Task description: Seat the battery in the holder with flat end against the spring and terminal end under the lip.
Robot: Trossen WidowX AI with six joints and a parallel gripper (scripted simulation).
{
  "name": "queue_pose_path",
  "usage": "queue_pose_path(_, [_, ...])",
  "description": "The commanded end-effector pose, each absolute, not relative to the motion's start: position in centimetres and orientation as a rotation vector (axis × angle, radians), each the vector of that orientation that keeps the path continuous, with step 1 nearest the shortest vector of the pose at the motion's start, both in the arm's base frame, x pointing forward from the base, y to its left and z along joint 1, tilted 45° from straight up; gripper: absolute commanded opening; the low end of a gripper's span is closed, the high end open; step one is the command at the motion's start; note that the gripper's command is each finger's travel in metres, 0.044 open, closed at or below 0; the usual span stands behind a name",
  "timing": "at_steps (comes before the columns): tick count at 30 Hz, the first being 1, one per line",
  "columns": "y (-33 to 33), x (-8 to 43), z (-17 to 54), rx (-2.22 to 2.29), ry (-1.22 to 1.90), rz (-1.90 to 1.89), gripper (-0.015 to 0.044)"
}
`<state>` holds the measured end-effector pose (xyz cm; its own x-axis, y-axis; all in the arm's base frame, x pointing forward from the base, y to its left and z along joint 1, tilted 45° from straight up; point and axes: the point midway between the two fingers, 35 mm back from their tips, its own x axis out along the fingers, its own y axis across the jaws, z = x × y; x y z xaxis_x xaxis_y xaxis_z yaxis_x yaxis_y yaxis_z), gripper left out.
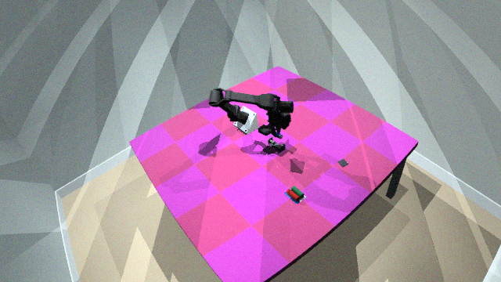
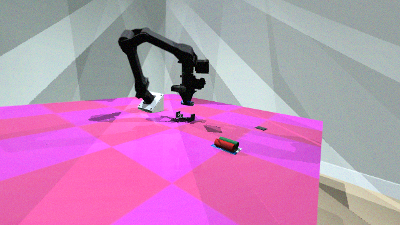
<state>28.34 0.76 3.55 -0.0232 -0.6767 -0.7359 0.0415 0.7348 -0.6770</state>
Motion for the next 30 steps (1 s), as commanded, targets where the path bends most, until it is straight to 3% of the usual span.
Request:
queue_pose_path(1, [0.2,28.2,3.0,-0.56,1.473,-0.603,0.0081])
queue_pose_path(30, [-2.2,28.3,0.7,-0.589,1.258,-0.504,0.0081])
